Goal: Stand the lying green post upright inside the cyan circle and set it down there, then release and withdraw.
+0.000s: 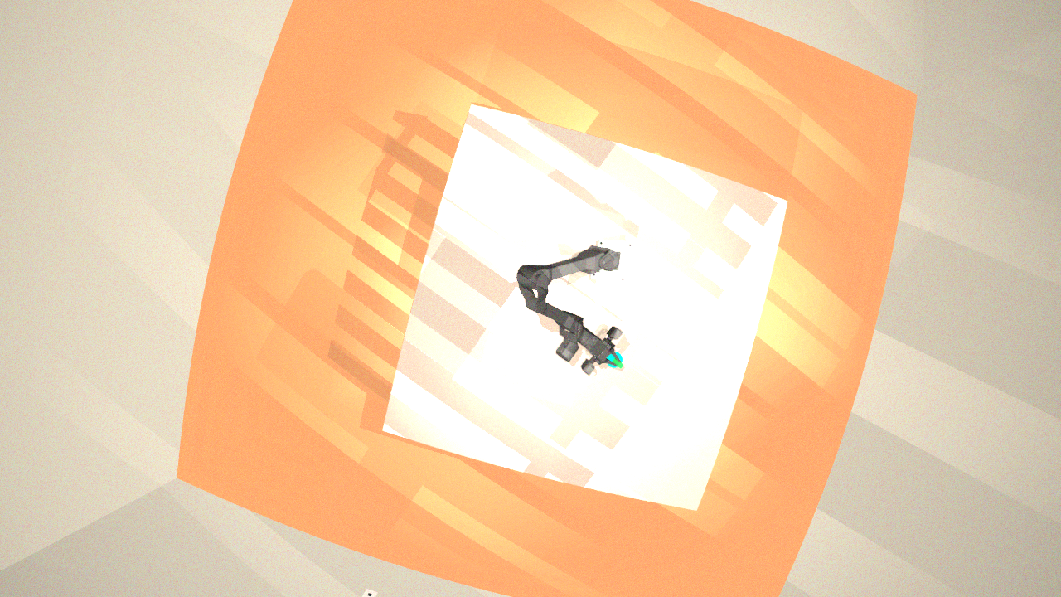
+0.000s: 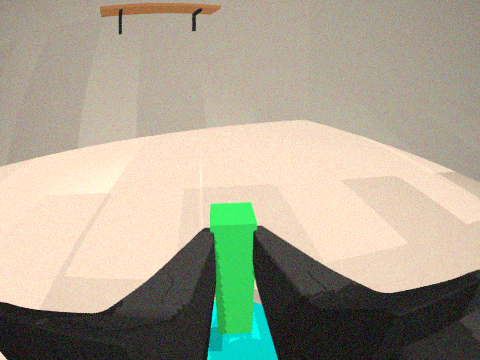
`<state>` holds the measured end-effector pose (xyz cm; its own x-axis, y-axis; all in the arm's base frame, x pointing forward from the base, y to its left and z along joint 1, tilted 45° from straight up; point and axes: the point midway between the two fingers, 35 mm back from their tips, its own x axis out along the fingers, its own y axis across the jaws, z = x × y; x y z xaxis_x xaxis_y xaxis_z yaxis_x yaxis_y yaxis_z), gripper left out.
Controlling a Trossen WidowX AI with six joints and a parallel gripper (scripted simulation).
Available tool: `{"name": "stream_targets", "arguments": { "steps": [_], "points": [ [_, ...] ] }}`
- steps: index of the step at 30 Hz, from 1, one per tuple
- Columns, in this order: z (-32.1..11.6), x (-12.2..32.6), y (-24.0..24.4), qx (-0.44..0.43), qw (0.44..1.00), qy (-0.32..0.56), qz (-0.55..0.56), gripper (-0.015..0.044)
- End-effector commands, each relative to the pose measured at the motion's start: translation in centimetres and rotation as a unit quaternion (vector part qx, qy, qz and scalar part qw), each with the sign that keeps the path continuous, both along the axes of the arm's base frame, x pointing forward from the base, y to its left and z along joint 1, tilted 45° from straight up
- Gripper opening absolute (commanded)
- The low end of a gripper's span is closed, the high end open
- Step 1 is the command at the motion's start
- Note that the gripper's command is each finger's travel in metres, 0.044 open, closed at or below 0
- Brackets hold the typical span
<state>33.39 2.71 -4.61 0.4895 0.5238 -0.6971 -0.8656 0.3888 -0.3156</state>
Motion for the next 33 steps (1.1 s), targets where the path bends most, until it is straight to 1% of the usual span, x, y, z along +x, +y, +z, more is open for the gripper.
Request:
{"name": "stream_targets", "arguments": {
  "steps": [1, 13, 27, 28, 33],
  "points": [
    [-1.0, -0.1, -0.9, 0.000, 1.000, 0.001, -0.002, 0.0023],
    [-1.2, -0.1, -1.1, -0.001, 1.000, 0.002, -0.002, 0.0023],
    [-1.2, -0.1, -1.1, -0.001, 1.000, 0.002, -0.002, 0.0390],
    [-1.2, -0.1, -1.1, -0.001, 1.000, 0.002, -0.002, 0.0400],
    [0.6, 0.3, 0.6, -0.002, 1.000, 0.002, 0.000, 0.0400]
  ]
}}
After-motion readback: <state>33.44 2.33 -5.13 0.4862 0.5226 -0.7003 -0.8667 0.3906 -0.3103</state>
